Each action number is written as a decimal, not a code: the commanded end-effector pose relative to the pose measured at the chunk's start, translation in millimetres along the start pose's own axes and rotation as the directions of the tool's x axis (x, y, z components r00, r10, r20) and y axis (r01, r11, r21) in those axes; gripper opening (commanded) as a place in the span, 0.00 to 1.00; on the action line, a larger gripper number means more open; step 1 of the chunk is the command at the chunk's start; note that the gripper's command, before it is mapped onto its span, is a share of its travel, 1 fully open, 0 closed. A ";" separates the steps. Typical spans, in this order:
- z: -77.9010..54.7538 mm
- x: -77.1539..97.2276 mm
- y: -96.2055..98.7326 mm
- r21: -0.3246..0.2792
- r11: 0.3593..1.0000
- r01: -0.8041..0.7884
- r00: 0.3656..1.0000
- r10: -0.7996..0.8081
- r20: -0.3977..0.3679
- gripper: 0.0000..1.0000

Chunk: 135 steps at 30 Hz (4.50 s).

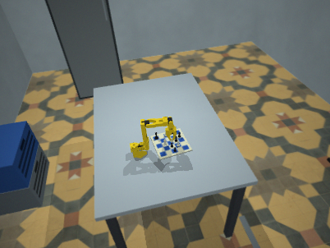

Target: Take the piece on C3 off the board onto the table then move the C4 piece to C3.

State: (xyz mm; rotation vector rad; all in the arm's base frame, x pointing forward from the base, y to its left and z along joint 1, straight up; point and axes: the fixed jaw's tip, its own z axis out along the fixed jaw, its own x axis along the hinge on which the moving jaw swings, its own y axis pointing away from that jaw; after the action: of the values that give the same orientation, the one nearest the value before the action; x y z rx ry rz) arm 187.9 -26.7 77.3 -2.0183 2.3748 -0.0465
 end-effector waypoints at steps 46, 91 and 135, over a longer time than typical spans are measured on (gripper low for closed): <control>-0.1 91.2 3.4 0.017 -0.425 -0.905 -0.426 0.905 -0.010 0.00; 3.8 94.9 2.3 0.018 -0.480 -0.877 -0.480 0.877 -0.009 0.00; 54.3 95.4 3.4 0.018 -0.480 -0.877 -0.480 0.877 -0.009 0.00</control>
State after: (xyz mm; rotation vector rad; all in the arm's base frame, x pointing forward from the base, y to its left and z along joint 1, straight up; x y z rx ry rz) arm 175.7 -121.8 29.3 0.9822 2.9295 -0.0281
